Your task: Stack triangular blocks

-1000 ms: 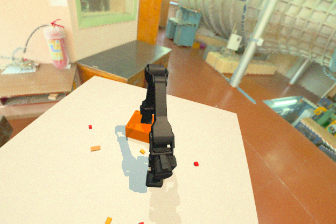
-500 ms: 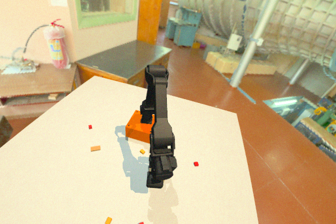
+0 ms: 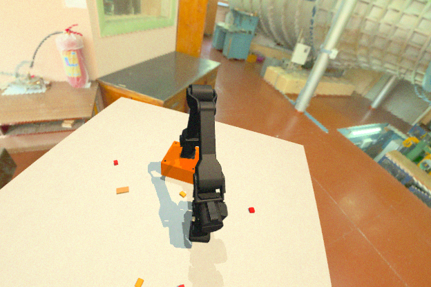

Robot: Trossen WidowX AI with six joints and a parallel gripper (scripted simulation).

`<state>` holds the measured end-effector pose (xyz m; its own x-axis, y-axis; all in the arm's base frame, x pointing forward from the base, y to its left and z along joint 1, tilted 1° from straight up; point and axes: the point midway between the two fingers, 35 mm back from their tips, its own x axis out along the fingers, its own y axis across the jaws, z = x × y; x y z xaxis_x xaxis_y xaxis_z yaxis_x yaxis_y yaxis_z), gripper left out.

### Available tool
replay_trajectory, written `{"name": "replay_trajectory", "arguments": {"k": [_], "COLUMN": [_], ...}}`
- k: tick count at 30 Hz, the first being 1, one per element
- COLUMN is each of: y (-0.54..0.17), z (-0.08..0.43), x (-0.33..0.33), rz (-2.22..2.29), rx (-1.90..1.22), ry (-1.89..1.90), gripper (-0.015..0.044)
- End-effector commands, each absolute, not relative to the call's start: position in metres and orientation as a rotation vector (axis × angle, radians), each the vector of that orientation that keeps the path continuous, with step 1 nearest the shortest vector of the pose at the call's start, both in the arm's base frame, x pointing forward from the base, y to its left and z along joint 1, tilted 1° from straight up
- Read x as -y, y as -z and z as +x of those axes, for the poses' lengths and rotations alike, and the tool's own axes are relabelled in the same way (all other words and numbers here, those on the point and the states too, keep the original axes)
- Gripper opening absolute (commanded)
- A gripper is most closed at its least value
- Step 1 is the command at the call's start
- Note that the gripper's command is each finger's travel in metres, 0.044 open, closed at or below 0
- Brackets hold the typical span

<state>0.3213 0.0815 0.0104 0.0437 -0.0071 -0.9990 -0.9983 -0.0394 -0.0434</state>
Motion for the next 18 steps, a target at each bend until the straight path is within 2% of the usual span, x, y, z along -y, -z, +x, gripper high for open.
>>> {"name": "replay_trajectory", "arguments": {"k": [1,18], "y": [-0.0066,-0.0021], "z": [0.3195,0.3189], "x": [-0.0830,-0.0847], "rz": [-1.258,-1.258], "rx": [-1.167,-1.167], "ry": [-1.206,-1.206], "gripper": [0.0000,0.0000]}}
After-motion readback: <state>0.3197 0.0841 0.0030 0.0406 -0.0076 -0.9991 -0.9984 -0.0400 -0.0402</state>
